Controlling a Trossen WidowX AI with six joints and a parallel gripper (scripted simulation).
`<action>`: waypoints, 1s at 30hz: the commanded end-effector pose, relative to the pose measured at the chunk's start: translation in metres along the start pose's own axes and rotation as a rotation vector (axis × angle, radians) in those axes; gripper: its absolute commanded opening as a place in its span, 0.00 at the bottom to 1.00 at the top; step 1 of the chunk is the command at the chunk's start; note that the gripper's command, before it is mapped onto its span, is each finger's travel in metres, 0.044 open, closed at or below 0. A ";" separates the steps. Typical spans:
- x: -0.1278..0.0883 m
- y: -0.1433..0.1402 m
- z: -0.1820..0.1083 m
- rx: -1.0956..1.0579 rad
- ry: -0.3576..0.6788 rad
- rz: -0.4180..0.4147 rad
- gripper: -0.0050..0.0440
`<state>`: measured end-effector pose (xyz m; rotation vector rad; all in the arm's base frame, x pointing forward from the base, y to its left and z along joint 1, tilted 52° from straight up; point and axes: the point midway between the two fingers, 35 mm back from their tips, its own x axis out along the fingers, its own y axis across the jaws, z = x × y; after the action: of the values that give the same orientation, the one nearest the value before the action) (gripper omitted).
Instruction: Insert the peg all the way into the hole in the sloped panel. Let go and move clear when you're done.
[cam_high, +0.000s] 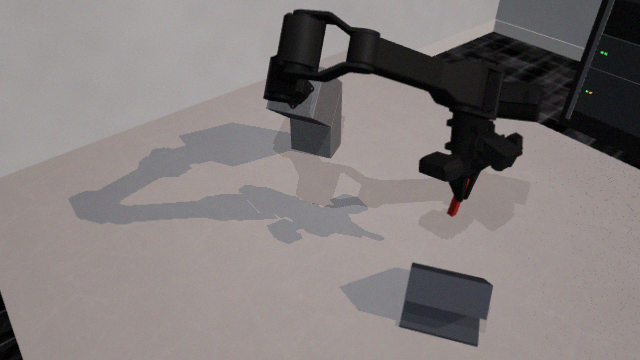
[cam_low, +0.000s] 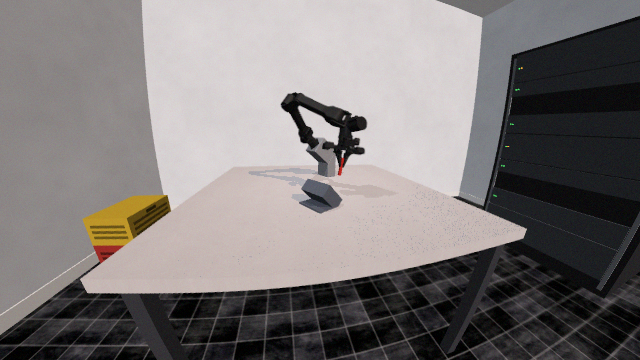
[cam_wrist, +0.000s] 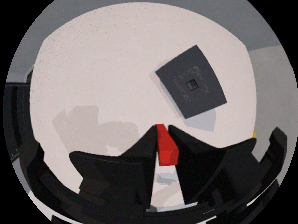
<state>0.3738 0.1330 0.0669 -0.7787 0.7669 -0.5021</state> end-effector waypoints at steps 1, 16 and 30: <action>-0.003 -0.002 0.004 -0.040 -0.008 -0.006 0.10; -0.002 -0.002 0.003 -0.208 0.000 -0.030 0.10; -0.002 -0.002 0.003 -0.390 0.011 -0.055 0.10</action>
<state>0.3728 0.1319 0.0658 -1.1223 0.8664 -0.4232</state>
